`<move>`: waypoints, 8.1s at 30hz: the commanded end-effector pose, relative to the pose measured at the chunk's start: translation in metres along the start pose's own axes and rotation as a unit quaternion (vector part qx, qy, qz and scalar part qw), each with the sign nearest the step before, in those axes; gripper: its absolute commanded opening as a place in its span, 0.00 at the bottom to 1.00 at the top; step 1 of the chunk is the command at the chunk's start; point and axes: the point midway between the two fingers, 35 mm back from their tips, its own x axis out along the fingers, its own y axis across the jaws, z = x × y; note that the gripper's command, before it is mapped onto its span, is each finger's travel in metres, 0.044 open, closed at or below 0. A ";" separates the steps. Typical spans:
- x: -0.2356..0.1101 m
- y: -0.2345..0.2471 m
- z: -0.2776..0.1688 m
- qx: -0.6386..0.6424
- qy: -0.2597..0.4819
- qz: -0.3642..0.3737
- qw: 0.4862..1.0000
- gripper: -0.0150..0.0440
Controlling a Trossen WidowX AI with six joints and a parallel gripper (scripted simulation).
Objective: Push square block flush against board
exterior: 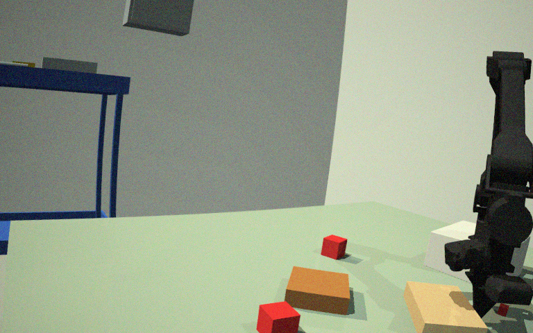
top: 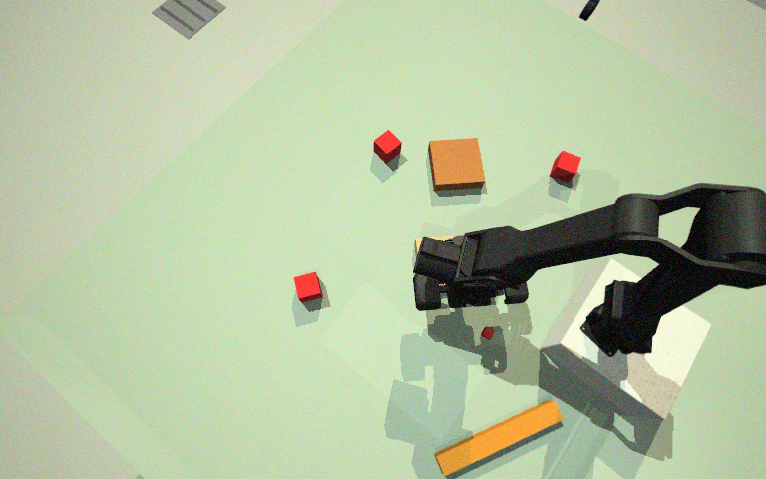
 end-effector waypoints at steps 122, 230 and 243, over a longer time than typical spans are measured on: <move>0.000 0.000 0.092 -0.003 -0.004 -0.003 1.000 0.25; -0.001 -0.025 0.105 -0.003 -0.004 -0.004 1.000 0.25; -0.001 -0.024 0.115 -0.003 -0.005 -0.004 1.000 0.25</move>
